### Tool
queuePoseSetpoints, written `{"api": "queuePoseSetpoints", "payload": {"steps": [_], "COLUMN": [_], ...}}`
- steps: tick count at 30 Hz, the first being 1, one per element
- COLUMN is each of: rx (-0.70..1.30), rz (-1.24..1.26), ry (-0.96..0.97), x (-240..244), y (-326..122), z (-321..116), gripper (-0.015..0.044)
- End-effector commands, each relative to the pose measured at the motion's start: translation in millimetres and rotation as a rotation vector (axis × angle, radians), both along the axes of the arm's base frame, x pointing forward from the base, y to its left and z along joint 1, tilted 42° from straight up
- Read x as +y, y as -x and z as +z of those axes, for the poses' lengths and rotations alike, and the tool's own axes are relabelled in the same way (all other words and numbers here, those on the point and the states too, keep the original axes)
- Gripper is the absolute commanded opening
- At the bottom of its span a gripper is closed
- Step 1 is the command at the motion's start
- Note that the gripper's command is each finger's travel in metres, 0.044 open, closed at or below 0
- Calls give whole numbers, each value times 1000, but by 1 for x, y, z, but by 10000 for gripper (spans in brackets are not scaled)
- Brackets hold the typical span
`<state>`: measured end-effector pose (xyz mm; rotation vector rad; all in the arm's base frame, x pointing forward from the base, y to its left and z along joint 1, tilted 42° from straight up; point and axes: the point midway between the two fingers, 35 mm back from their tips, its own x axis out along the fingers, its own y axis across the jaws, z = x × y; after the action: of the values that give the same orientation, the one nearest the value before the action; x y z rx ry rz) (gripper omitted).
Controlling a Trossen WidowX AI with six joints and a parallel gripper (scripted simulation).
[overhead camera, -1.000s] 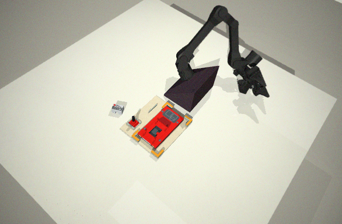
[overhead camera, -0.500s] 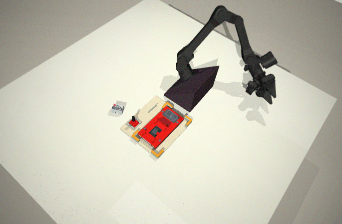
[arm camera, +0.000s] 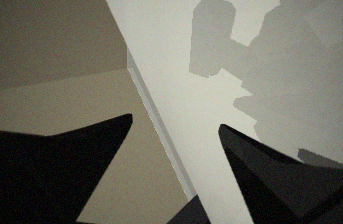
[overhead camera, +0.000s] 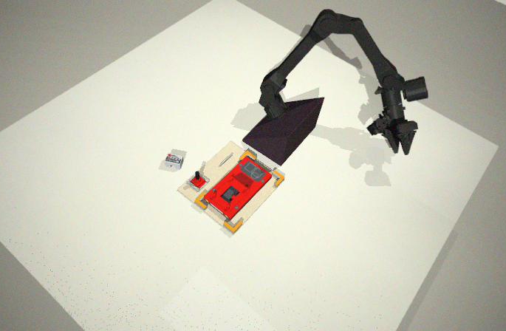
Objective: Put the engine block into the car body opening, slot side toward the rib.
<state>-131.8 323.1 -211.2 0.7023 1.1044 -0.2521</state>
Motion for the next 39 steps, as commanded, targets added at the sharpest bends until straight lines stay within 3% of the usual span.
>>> {"api": "queuePoseSetpoints", "payload": {"steps": [1,25,33,39], "rx": [41,294,311,367], "rz": [-60,-527,-562,-516], "ry": [109,685,717,663], "x": [2,-11,-11,14], "y": [-2,-14,-14,-84], "z": [9,112,122,148], "gripper": [440,440,440,440]}}
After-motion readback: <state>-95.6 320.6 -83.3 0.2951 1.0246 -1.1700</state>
